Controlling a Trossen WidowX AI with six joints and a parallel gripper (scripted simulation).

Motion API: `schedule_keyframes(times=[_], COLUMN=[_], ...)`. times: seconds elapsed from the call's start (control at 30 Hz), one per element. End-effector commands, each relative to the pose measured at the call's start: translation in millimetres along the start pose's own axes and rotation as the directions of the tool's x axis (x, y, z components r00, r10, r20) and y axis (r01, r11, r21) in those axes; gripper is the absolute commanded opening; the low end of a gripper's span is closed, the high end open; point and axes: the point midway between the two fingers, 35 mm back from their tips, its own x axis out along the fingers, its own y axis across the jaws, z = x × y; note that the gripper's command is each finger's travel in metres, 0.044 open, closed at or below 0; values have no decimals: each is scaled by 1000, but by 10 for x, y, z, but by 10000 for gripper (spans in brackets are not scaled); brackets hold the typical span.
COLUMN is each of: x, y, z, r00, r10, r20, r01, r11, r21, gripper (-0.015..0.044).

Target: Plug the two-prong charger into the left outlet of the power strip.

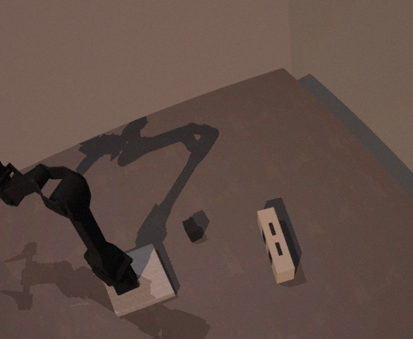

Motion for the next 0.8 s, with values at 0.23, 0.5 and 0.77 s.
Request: schedule_keyframes(times=[0.23,0.5,0.77], x=[-140,-372,-664], y=[389,844,1272], z=[-10,-22,-31], r00=[992,963,911], r10=[121,264,403], r20=[26,58,89], r01=[-123,-271,-410], r11=[988,941,857], r21=[89,202,311], gripper=[440,440,440])
